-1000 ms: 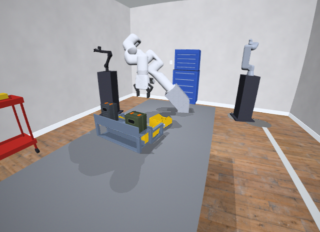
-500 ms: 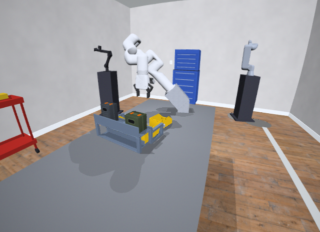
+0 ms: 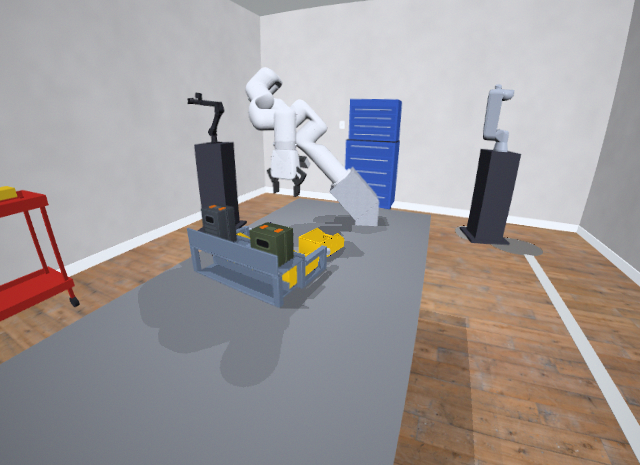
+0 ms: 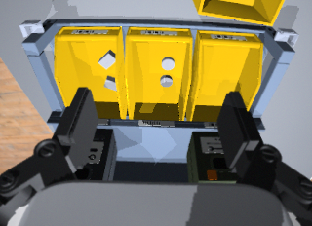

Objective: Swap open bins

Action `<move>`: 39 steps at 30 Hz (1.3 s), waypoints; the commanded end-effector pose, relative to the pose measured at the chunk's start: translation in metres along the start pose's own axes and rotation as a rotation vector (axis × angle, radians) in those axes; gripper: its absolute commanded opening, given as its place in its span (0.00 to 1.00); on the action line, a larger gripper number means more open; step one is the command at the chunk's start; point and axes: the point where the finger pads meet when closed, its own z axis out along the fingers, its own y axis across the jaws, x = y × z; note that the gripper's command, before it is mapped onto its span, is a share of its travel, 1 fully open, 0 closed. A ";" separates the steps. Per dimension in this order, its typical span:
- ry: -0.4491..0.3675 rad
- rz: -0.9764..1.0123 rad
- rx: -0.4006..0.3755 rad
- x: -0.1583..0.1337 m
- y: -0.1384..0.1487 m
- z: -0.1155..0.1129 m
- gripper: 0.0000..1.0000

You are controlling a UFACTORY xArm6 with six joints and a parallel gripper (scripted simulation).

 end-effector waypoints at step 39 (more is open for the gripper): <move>-0.003 0.001 -0.002 -0.001 0.000 -0.001 0.00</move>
